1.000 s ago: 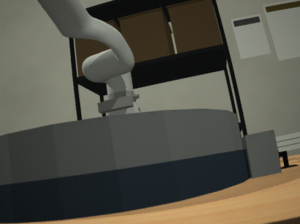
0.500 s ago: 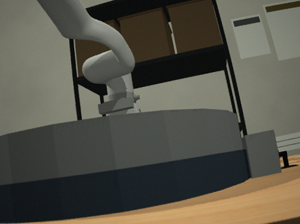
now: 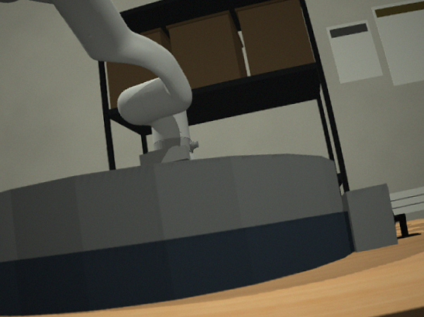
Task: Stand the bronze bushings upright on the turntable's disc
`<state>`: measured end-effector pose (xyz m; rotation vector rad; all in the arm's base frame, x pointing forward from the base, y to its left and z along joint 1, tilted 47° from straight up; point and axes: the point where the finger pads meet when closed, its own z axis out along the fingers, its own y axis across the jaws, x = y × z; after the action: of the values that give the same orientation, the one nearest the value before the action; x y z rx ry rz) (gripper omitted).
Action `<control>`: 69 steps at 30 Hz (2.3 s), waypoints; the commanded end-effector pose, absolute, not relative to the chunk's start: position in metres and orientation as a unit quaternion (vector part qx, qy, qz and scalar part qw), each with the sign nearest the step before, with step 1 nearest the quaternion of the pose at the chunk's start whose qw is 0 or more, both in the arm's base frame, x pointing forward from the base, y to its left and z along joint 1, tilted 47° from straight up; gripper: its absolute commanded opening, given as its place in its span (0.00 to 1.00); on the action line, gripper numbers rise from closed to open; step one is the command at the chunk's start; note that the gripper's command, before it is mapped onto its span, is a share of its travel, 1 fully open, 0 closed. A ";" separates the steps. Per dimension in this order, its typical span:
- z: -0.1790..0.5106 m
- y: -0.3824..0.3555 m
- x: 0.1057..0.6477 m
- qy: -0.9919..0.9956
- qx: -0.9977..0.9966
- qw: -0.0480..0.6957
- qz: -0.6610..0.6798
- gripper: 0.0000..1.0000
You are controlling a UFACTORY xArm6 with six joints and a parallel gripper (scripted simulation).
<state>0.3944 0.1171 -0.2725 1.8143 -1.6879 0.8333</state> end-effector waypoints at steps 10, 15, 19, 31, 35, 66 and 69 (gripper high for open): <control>-0.276 0.115 0.397 -0.624 0.671 0.258 0.308 0.41; -0.276 0.115 0.397 -0.624 0.671 0.258 0.308 0.41; -0.276 0.115 0.397 -0.624 0.671 0.258 0.308 0.41; -0.285 0.105 0.398 -0.624 0.671 0.258 0.308 0.41; -0.289 0.100 0.399 -0.624 0.671 0.258 0.308 0.41; -0.292 0.098 0.399 -0.624 0.671 0.258 0.308 0.00; -0.292 0.098 0.399 -0.624 0.671 0.258 0.308 0.00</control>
<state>0.3975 0.0957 -0.2926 1.8151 -1.6885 0.8337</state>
